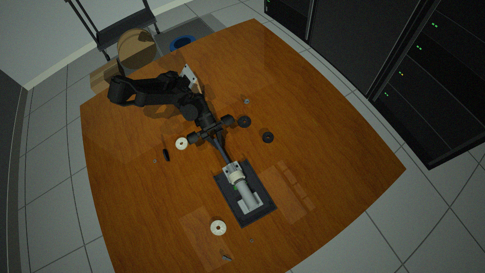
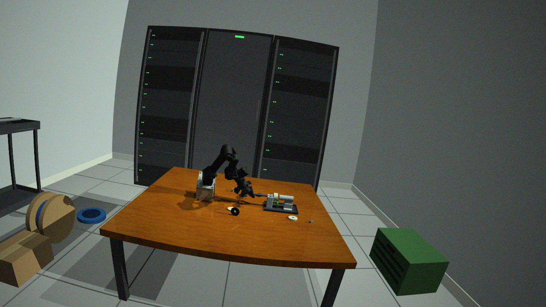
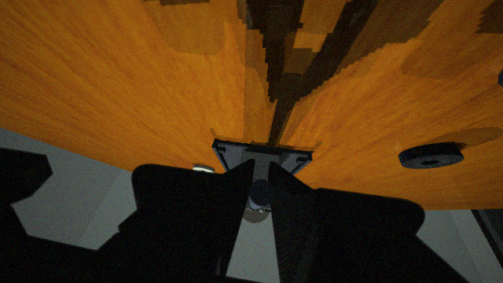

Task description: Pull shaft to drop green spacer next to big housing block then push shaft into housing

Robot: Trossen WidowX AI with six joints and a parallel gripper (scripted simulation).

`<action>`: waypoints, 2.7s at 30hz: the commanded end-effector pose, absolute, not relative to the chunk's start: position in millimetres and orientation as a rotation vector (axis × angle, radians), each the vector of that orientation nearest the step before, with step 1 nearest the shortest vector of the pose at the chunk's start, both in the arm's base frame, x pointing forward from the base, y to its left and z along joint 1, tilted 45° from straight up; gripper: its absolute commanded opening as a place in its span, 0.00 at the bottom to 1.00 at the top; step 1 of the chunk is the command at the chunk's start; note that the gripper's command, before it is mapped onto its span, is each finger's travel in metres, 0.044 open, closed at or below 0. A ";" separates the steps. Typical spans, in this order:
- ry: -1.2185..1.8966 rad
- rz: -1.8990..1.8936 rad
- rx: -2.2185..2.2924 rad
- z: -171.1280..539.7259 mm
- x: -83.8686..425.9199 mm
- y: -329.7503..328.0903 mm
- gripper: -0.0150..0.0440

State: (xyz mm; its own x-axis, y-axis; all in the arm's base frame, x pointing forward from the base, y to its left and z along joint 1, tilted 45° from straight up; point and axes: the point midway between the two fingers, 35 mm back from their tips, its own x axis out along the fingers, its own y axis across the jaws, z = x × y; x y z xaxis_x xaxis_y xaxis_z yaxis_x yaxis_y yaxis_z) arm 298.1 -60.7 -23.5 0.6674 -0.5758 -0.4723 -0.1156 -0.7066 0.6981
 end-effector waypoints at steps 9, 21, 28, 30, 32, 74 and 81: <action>-0.531 -0.928 2.237 -23.6 297.3 -60.6 0.25; -0.531 -0.928 2.237 -23.6 297.3 -60.6 0.25; -0.532 -0.929 2.238 -23.4 299.0 -60.7 0.25; -0.532 -0.929 2.238 -23.3 299.7 -60.7 0.25; -0.532 -0.929 2.238 -23.2 300.4 -60.7 0.25; -0.532 -0.928 2.238 -21.8 314.2 -61.8 0.25; -0.532 -0.928 2.238 -21.6 316.5 -62.1 0.25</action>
